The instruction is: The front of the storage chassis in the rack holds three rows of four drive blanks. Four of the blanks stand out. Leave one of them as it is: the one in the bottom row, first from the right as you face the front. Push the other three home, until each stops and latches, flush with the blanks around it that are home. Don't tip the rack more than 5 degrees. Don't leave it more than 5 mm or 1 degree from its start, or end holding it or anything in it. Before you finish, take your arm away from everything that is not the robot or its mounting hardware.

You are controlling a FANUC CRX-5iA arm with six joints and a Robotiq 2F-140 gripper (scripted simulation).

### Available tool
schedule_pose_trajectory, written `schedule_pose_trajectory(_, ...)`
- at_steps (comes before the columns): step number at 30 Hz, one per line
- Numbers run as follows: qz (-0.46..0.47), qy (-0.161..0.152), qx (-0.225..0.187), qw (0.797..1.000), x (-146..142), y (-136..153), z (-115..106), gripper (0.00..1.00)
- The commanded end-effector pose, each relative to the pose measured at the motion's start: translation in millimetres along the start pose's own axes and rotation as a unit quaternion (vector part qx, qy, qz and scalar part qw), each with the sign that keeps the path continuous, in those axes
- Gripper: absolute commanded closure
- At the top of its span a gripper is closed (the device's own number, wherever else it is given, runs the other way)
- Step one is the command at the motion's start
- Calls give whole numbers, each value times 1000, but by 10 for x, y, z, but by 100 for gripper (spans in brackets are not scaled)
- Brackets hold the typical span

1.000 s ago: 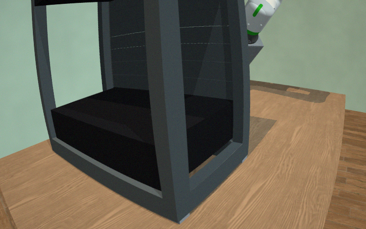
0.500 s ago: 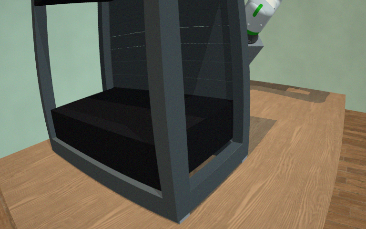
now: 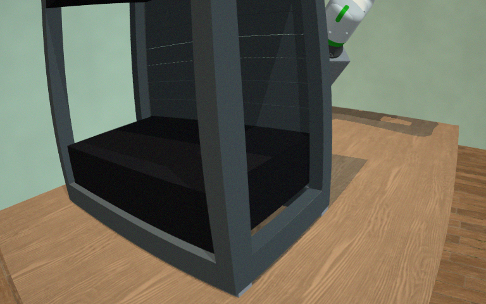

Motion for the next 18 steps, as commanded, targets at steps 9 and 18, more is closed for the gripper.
schedule_pose_trajectory(9,0,0,0,1000,3,1,95,100)
schedule_pose_trajectory(18,0,0,0,1000,3,1,100,100)
Point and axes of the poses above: the point where the finger pads meet when closed, its own z axis out along the fingers, its own x axis across the jaws, y = z × x, the point moved 6 cm from there along -z, back along the fingers, and after that the axes turned 1 degree about -z, right-handed, at the moved point
